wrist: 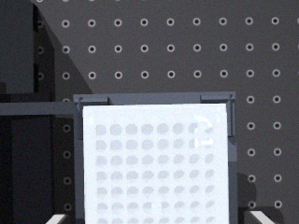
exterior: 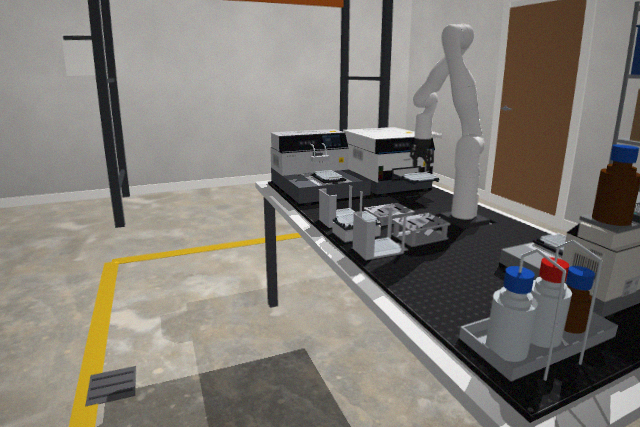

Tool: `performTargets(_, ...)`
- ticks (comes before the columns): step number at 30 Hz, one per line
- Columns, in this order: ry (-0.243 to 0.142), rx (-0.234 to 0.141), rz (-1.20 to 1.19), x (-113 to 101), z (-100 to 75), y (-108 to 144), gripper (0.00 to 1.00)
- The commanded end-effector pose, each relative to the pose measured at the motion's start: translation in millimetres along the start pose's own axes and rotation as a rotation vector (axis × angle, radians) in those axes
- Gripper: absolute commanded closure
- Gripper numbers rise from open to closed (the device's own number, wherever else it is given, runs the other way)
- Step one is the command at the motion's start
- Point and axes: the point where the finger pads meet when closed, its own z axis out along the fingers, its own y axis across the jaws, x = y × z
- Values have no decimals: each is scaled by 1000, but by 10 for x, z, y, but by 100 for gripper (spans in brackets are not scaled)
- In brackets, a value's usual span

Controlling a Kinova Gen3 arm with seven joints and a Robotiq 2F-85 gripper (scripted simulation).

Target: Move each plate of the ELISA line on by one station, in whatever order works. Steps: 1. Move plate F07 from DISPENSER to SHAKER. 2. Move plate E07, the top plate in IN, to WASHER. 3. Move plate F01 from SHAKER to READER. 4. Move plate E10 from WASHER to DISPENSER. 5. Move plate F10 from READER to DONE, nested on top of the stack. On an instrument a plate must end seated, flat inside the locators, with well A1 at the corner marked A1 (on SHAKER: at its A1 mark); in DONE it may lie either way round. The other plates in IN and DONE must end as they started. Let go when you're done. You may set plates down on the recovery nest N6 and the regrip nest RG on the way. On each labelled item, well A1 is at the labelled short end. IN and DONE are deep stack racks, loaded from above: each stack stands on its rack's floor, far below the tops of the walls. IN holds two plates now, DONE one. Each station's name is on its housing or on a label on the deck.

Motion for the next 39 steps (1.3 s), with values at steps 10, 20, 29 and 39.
performTargets(10, 0, 1, 0, 0, -4, -4, 0)
performTargets(20, 0, 1, 0, -1, 75, -3, 0)
performTargets(29, 0, 1, 0, -1, 178, -4, 0)
performTargets(39, 0, 1, 0, -1, 178, -4, 0)
